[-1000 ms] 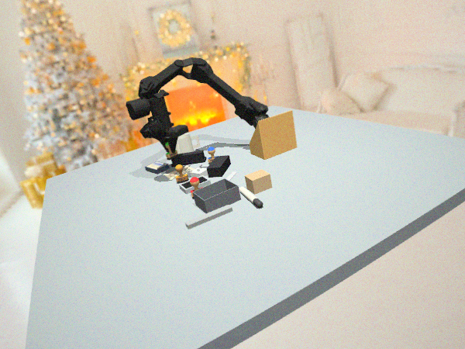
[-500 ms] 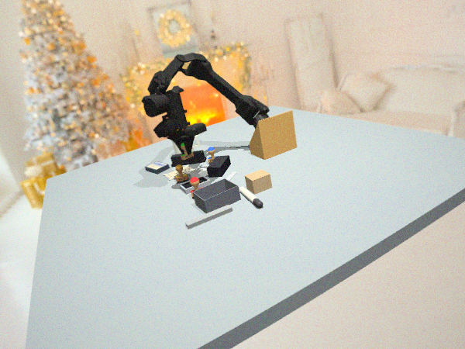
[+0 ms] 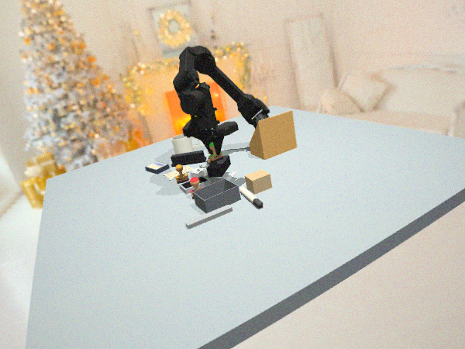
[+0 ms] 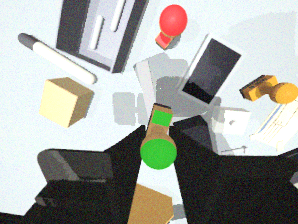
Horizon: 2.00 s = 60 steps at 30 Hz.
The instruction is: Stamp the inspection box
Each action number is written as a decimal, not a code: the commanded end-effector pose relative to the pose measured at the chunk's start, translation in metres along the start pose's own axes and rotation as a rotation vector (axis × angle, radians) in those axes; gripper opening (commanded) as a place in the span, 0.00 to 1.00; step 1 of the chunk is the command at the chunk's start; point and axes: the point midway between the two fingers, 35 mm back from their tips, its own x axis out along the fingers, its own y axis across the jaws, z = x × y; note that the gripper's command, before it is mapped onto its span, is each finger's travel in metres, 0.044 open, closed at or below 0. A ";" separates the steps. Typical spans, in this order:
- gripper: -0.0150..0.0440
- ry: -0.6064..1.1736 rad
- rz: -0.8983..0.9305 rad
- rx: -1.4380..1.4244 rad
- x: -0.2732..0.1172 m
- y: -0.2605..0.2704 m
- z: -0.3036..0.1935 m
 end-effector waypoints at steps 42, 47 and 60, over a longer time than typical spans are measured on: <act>0.25 0.017 -0.023 0.010 0.063 0.050 -0.025; 0.25 0.017 -0.023 0.010 0.071 0.049 -0.026; 0.57 0.020 -0.018 0.015 0.075 0.049 -0.026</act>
